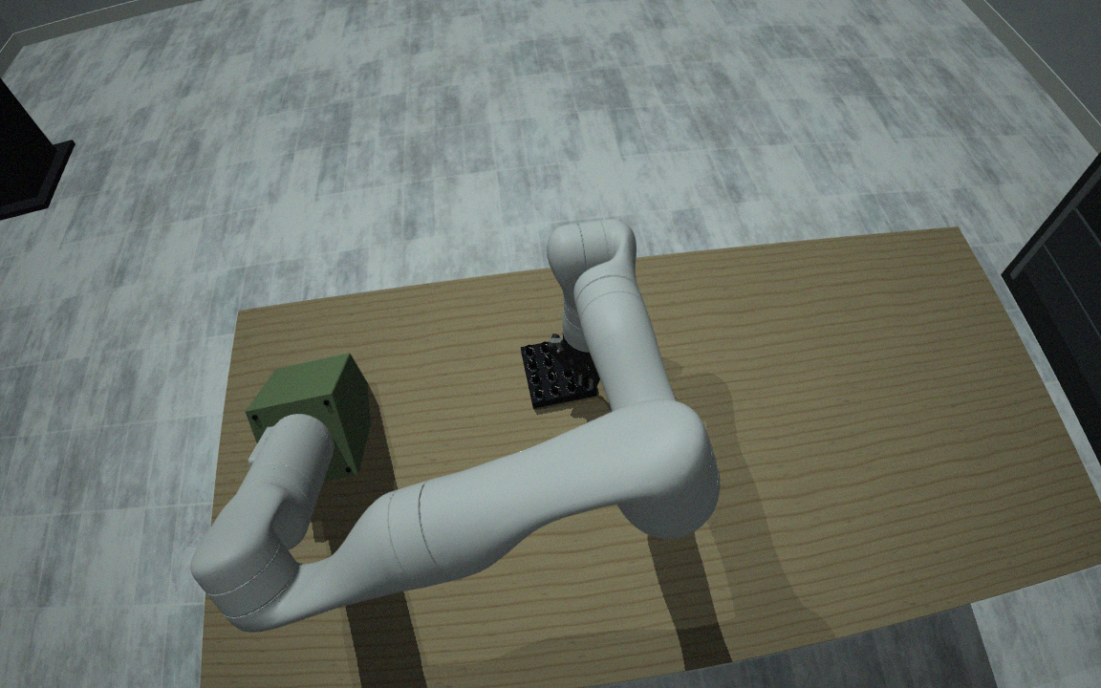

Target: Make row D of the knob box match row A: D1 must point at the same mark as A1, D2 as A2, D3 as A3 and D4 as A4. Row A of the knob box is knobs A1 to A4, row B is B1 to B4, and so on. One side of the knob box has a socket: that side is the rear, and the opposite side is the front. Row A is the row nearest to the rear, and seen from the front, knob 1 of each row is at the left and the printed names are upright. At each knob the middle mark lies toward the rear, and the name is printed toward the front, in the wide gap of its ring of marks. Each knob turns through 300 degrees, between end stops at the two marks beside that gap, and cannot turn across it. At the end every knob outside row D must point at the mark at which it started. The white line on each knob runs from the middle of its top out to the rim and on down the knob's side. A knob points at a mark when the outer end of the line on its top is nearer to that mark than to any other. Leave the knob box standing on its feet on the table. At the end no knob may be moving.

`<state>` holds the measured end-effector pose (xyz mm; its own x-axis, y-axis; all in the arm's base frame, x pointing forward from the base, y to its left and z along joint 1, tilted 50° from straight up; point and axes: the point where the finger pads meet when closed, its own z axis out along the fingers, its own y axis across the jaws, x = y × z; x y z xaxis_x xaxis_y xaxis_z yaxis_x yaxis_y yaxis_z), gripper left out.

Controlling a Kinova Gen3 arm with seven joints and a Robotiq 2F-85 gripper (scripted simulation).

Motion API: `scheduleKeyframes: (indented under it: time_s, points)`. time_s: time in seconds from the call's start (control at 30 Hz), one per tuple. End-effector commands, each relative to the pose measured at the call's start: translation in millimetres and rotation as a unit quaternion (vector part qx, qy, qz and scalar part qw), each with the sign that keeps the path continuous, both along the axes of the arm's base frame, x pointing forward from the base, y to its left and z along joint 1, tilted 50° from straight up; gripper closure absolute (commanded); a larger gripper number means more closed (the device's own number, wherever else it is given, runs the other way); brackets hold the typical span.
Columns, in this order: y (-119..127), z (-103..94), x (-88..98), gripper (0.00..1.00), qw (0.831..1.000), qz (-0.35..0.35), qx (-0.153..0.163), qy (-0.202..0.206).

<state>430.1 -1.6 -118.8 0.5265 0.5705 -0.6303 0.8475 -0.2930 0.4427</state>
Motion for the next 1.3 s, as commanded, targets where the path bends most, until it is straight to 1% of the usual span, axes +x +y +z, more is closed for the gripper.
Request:
scheduleKeyframes:
  time_s: [0.0,0.07,0.13,0.37,0.63,0.7,1.2,1.27]
  points:
    - [0.9,0.4,0.4,0.92,1.000,-0.010,0.001,-0.014]
    - [0.9,0.4,0.4,0.92,0.999,-0.022,0.003,-0.028]
    - [0.9,0.4,0.4,0.92,0.999,-0.022,0.003,-0.028]
    - [0.9,0.4,0.4,0.92,0.995,-0.063,0.007,-0.078]
    - [0.9,0.4,0.4,0.92,0.985,-0.110,0.012,-0.135]
    - [0.9,0.4,0.4,0.92,0.985,-0.110,0.012,-0.135]
    - [0.9,0.4,0.4,0.92,0.954,-0.190,0.021,-0.231]
    - [0.9,0.4,0.4,0.92,0.954,-0.190,0.021,-0.231]
